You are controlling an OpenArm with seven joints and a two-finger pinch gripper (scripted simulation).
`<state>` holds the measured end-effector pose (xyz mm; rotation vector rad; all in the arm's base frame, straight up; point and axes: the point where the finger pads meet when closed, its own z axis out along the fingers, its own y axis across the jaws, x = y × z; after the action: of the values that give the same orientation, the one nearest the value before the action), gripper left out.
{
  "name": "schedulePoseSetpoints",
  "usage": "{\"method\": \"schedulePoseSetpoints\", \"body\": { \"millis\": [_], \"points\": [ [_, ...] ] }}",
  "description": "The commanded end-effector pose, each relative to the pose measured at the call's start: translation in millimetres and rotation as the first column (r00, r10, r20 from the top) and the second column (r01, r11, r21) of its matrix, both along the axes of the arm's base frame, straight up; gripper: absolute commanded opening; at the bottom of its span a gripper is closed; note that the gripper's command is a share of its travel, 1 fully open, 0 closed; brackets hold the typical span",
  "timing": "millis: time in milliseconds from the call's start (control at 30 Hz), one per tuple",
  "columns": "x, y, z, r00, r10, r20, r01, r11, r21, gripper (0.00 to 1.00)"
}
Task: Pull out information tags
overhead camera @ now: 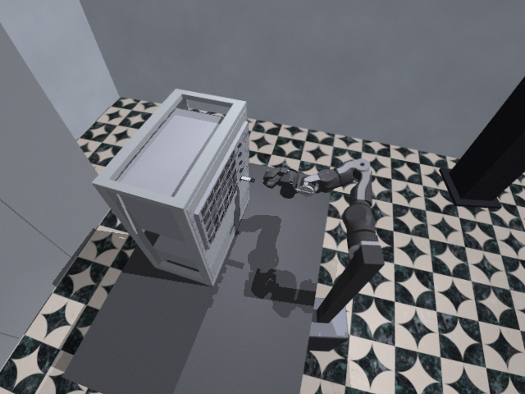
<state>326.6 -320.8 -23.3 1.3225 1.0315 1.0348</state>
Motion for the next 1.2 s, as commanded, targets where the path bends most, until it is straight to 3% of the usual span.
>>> {"method": "schedulePoseSetpoints", "body": {
  "millis": [0,300,967,1167],
  "points": [
    [0.9,-0.1,2.5,1.000,-0.001,0.005,0.001,1.000,-0.002,0.10],
    [11.4,-2.9,2.5,1.000,-0.002,0.005,0.002,1.000,-0.001,0.10],
    [80.2,-17.3,5.1,1.000,0.004,0.015,-0.004,1.000,-0.002,0.10],
    [91.4,-19.9,5.1,1.000,0.004,0.015,-0.004,1.000,-0.001,0.10]
  ]
}}
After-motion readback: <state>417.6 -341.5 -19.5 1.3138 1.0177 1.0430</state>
